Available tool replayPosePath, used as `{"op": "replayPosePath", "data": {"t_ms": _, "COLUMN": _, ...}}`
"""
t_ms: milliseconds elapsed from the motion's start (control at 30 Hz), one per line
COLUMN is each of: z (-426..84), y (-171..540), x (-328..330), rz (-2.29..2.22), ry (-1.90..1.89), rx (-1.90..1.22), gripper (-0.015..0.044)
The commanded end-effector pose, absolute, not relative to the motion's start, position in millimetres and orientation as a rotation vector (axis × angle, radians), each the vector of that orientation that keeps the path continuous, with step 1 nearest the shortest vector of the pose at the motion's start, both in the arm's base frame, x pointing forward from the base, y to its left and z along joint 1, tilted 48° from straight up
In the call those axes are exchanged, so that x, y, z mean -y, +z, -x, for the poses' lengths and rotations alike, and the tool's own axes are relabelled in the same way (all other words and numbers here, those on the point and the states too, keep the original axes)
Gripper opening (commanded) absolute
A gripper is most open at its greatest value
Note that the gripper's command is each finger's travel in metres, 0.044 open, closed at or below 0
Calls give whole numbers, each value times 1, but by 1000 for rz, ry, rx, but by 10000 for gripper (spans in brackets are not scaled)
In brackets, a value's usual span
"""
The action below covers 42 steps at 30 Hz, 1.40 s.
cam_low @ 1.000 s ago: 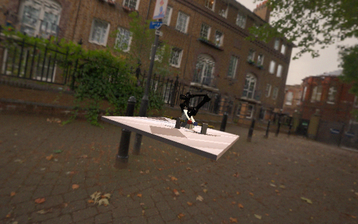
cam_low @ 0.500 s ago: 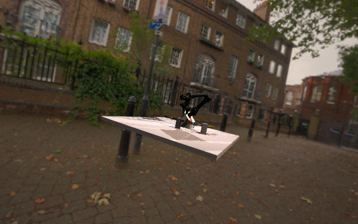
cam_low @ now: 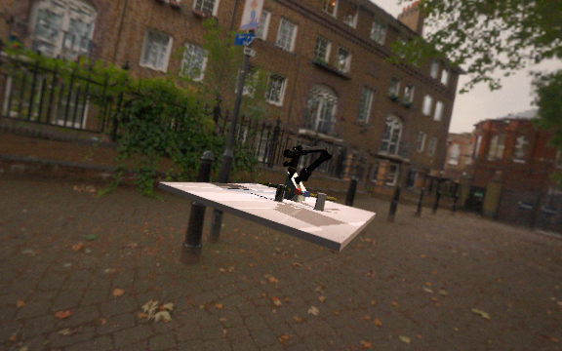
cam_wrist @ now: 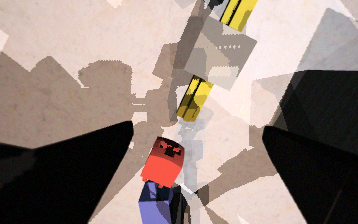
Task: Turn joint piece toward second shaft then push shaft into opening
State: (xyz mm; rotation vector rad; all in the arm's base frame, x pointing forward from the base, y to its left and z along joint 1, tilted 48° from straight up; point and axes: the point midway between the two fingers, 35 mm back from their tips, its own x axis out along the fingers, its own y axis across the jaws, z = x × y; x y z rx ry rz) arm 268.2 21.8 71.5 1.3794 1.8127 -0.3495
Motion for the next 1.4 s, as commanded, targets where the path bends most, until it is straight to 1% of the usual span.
{"op": "replayPosePath", "data": {"t_ms": 0, "z": -267, "y": 72, "x": -23, "rz": -1434, "ry": -445, "rx": -1806, "gripper": 440}}
{"op": "replayPosePath", "data": {"t_ms": 433, "z": -267, "y": 70, "x": -27, "rz": -1637, "ry": -785, "rx": -1771, "gripper": 440}}
{"op": "replayPosePath", "data": {"t_ms": 567, "z": -267, "y": 67, "x": -29, "rz": -1639, "ry": -790, "rx": -1770, "gripper": 440}}
{"op": "replayPosePath", "data": {"t_ms": 1033, "z": -262, "y": 17, "x": -84, "rz": -1637, "ry": -788, "rx": -1774, "gripper": 440}}
{"op": "replayPosePath", "data": {"t_ms": 1167, "z": -263, "y": 19, "x": -87, "rz": -1637, "ry": -788, "rx": -1774, "gripper": 440}}
{"op": "replayPosePath", "data": {"t_ms": 1367, "z": -264, "y": 44, "x": -110, "rz": -1637, "ry": -789, "rx": -1773, "gripper": 440}}
